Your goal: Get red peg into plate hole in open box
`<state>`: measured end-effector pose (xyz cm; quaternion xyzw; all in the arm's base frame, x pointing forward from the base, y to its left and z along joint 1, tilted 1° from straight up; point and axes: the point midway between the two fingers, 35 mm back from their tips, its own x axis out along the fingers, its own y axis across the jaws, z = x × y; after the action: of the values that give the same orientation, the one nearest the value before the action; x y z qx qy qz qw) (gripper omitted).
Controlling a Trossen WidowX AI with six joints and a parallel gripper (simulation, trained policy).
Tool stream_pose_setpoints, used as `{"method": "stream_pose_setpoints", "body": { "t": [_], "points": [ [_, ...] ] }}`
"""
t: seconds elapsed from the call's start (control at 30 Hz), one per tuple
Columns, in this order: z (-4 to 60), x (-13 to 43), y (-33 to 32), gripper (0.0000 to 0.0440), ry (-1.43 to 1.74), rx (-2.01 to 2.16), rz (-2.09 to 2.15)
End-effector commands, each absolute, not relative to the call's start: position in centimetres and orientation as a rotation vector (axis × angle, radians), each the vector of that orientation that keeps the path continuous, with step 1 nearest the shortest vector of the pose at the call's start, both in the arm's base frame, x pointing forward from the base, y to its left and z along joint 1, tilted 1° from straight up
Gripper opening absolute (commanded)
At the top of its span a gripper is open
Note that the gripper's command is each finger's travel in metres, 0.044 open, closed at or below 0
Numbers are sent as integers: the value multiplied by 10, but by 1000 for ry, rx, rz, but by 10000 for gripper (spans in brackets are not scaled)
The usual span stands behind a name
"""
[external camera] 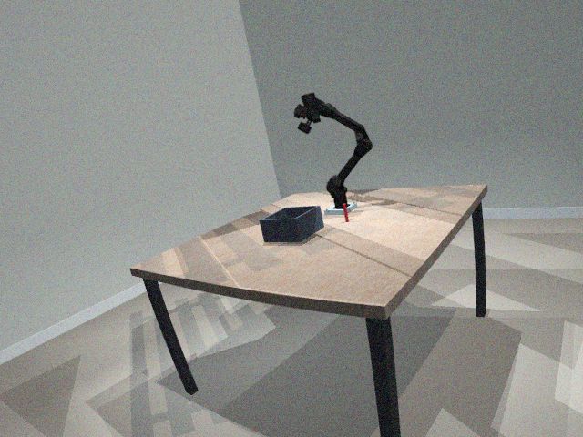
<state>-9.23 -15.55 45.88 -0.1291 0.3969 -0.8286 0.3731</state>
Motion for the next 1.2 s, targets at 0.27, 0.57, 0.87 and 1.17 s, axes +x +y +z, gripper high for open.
{"method": "stream_pose_setpoints", "body": {
  "t": [0.27,0.57,0.87,1.17],
  "points": [
    [374,-11,-214,440,1050,-221,-1704],
    [312,63,-214,440,1057,-113,-1416],
    [263,128,-181,440,1061,10,-1172],
    [229,174,-125,440,1082,134,-974]
  ]
}}
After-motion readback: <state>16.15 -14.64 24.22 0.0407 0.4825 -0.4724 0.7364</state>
